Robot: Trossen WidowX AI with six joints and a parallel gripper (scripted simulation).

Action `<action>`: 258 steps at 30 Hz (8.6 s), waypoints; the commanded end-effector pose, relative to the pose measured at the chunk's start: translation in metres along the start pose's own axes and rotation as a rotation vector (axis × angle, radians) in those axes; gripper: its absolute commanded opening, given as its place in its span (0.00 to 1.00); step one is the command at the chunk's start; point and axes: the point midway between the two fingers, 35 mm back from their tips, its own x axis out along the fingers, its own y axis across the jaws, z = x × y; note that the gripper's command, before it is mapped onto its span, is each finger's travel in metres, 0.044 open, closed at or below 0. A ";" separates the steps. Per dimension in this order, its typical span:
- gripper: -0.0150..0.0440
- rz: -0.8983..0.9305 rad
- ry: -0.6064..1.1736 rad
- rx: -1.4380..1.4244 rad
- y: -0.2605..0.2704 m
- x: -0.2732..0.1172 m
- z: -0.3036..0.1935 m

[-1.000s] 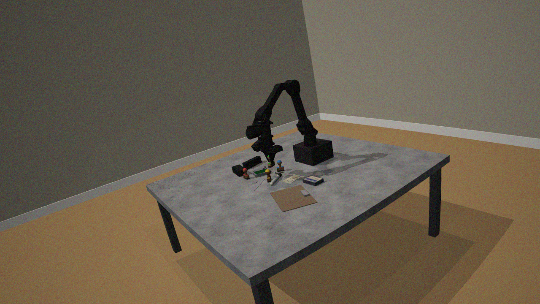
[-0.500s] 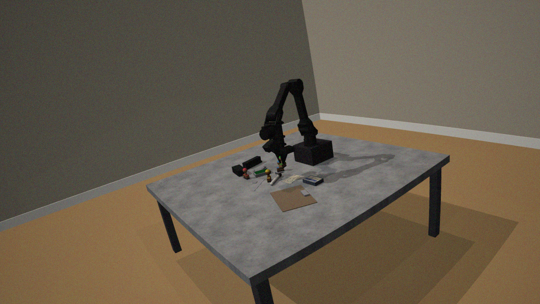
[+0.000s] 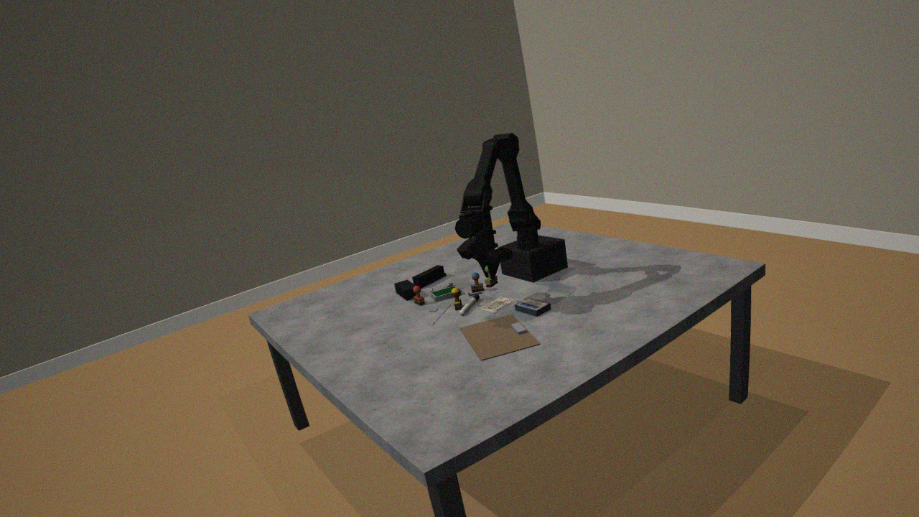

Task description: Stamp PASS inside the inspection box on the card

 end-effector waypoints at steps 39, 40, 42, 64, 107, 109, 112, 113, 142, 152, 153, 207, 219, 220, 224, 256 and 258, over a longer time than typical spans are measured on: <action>0.25 -0.009 -0.005 0.004 0.001 0.030 0.000; 0.25 -0.009 -0.005 0.004 0.001 0.030 0.000; 0.25 -0.009 -0.005 0.004 0.001 0.032 0.000; 0.25 -0.011 -0.008 0.004 0.000 0.046 -0.001; 0.25 -0.009 -0.013 0.004 0.000 0.066 -0.003; 0.25 -0.009 -0.013 0.004 0.000 0.067 -0.003; 0.25 -0.009 -0.013 0.004 0.000 0.067 -0.003; 0.25 -0.009 -0.013 0.004 0.000 0.067 -0.003; 0.25 -0.009 -0.013 0.004 0.000 0.071 -0.003; 0.25 -0.009 -0.013 0.004 0.000 0.072 -0.003; 0.25 -0.009 -0.013 0.004 0.000 0.072 -0.003; 0.25 -0.009 -0.013 0.004 0.000 0.038 -0.001; 0.25 -0.009 -0.014 0.004 0.000 0.019 -0.001; 0.25 -0.009 -0.014 0.004 0.000 0.017 -0.001; 0.25 -0.009 -0.014 0.004 0.000 0.010 -0.001; 0.25 -0.007 -0.019 0.001 0.022 -0.005 0.076; 0.25 -0.007 -0.020 0.001 0.024 -0.005 0.083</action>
